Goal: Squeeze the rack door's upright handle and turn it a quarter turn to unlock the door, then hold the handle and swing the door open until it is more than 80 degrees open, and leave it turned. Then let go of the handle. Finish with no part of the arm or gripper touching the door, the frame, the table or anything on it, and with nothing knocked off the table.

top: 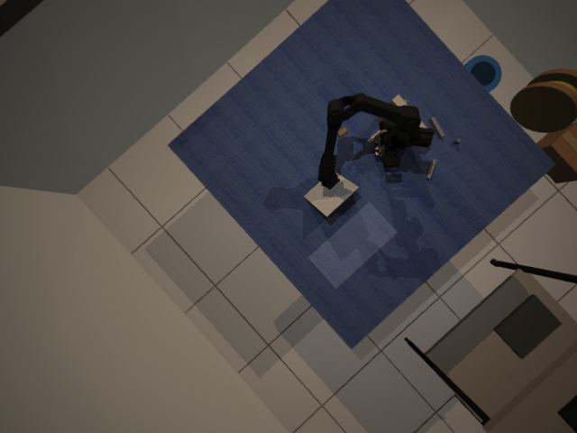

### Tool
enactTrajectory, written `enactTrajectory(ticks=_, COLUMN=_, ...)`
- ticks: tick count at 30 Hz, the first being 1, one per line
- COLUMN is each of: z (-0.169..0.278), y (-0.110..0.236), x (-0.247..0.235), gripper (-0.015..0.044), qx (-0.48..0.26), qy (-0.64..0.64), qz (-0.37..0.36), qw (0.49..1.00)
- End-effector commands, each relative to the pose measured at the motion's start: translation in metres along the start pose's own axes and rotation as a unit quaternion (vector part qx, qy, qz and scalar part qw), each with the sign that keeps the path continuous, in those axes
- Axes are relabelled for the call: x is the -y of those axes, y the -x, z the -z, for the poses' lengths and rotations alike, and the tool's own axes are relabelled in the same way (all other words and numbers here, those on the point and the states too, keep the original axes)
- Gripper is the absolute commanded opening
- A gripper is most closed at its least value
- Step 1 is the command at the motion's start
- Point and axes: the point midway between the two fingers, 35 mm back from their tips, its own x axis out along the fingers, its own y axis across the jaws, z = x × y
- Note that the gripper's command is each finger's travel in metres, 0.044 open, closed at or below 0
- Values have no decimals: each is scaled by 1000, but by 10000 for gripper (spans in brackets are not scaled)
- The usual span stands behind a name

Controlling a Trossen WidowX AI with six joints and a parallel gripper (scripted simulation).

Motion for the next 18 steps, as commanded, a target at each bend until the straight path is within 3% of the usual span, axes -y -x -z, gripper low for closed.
enactTrajectory(ticks=1, z=-3, y=-1, x=8, gripper=14, qx=1, qy=48, qz=-2, qw=999)
enactTrajectory(ticks=18, z=-17, y=0, x=42, gripper=14, qx=2, qy=182, qz=-1, qw=983)
